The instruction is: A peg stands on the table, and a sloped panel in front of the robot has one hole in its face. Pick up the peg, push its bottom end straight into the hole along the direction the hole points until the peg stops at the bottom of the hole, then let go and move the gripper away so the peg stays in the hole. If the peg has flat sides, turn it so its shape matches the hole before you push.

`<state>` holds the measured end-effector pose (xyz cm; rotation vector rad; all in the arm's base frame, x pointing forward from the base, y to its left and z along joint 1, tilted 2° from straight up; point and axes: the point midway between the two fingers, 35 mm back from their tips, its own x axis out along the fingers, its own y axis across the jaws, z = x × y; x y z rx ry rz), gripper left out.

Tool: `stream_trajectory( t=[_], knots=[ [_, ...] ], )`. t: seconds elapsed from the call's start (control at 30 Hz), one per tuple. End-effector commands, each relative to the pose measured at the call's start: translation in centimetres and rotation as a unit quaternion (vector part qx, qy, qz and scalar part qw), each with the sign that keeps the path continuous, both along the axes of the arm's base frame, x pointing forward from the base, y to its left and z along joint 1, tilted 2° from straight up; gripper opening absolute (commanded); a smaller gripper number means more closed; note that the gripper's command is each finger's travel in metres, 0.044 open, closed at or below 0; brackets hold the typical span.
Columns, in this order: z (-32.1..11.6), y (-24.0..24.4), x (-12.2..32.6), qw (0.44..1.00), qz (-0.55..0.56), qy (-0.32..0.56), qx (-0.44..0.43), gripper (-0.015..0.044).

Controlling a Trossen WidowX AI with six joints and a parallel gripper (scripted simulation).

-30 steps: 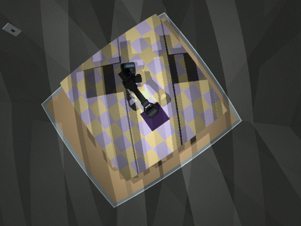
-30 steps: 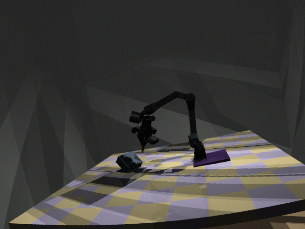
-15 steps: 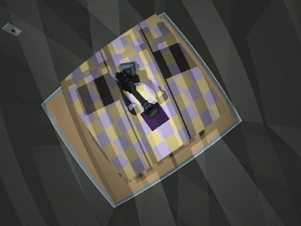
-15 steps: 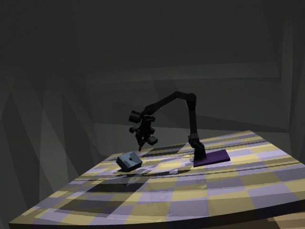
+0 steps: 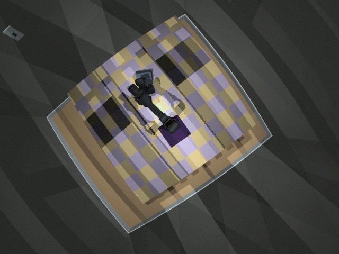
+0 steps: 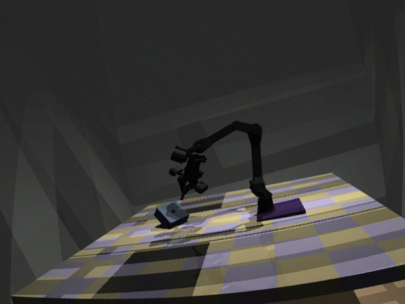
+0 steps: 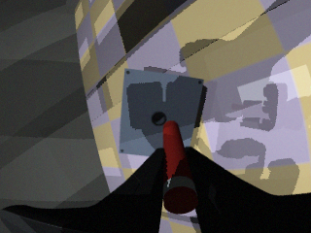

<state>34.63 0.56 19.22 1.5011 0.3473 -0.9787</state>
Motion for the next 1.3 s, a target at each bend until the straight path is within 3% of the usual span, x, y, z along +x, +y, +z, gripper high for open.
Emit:
stream_trajectory(
  t=[0.0,1.27],
  knots=[
    [-0.1,0.1,0.1,1.000,0.004,-0.002,-0.006,0.0000],
    [-3.4,-0.3,4.1,0.999,0.026,-0.027,-0.024,0.0000]
  ],
)
